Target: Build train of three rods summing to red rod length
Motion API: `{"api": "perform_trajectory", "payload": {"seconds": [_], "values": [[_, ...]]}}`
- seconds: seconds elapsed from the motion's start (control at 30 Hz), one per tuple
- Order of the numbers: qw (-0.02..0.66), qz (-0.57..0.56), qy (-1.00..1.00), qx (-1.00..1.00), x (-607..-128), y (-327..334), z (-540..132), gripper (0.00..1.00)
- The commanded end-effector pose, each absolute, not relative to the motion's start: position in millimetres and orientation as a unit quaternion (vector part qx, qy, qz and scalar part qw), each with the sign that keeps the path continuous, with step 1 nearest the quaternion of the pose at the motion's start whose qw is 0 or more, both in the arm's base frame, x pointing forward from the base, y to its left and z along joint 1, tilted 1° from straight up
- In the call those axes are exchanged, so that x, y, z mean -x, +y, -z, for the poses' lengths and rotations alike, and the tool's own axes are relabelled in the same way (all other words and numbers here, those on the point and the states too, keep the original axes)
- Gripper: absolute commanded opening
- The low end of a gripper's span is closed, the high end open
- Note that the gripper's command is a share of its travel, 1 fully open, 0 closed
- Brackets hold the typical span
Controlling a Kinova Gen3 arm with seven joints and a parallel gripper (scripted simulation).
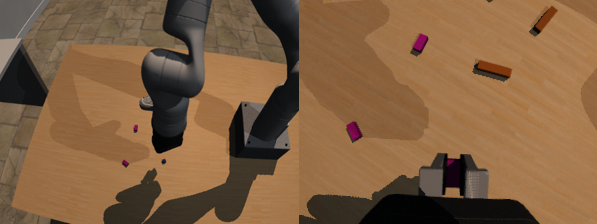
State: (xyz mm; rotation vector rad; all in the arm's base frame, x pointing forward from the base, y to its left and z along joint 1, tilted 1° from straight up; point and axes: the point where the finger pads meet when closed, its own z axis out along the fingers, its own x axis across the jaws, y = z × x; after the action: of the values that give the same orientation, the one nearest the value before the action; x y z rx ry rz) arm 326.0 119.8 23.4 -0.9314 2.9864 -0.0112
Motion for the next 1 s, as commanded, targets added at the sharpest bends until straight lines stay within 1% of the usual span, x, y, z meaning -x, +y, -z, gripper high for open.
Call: {"api": "perform_trajectory", "payload": {"seconds": [0.0,0.97], "values": [[0.007,0.003,0.954,0.298,-326.0,120.2,-22.7,0.24],[0.007,0.003,0.954,0.298,-327.8,120.0,58.9,0.24]]}}
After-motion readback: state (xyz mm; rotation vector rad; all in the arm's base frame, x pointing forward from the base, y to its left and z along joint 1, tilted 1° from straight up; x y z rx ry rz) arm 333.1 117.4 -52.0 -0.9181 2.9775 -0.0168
